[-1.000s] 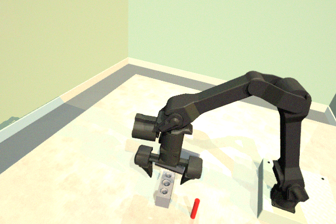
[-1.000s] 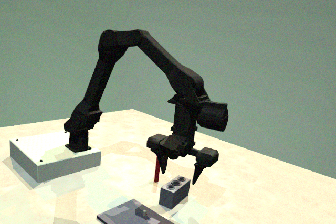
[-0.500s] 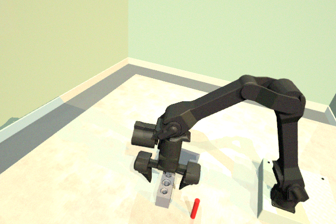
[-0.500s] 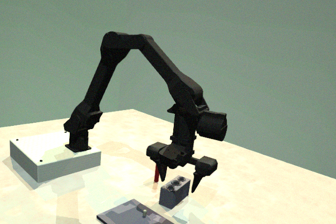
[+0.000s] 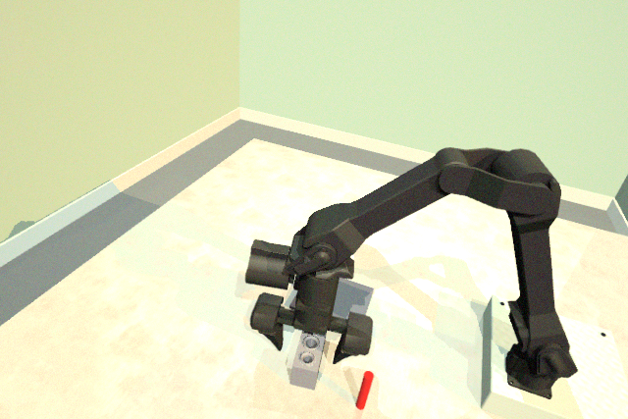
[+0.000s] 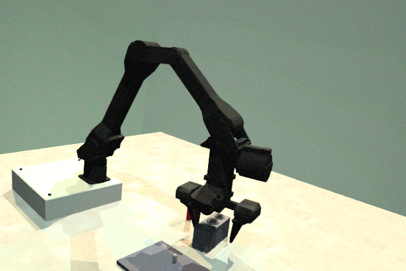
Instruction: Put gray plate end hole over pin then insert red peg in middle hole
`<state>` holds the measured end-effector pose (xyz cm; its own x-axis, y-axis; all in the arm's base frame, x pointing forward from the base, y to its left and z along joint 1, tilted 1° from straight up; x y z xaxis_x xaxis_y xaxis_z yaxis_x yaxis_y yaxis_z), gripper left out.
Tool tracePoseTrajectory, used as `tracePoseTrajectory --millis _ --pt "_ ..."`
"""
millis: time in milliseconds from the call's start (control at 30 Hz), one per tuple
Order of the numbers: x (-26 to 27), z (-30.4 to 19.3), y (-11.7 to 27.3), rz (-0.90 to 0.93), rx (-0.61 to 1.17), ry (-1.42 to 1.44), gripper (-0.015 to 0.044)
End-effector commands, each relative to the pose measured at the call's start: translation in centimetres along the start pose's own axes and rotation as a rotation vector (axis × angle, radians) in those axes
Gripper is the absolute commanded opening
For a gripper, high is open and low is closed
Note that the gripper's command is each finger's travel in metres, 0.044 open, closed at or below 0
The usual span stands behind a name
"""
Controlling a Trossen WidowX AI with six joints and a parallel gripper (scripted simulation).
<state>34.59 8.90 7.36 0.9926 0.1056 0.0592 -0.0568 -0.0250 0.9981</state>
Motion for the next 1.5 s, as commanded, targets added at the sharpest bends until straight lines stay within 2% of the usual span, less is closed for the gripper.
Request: tracePoseTrajectory --millis 0,67,467,767,867,1467 --pt "-0.3 0.0 -0.9 -0.013 -0.002 -0.006 0.044" --pt "-0.4 0.0 -1.0 -0.013 -0.002 -0.006 0.044" --pt "-0.4 0.0 -1.0 -0.013 -0.002 -0.006 0.0125" --pt "-0.4 0.0 -1.0 -0.013 -0.002 -0.006 0.0065" --pt "-0.3 0.0 -0.8 -0.013 -0.002 -0.006 0.0" --pt "0.4 0.1 4.6 -0.012 -0.002 -0.006 0.0"
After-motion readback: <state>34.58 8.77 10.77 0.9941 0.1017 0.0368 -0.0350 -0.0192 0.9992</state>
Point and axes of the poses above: the point midway between the two fingers, 35 mm back from their tips, its own y axis back along the fingers, its own x axis across the jaws, z = x × y, the point moved 6 cm from there along y, back along the fingers, and after that the axes turned 4 degrees about -y, right-handed, at the moved point
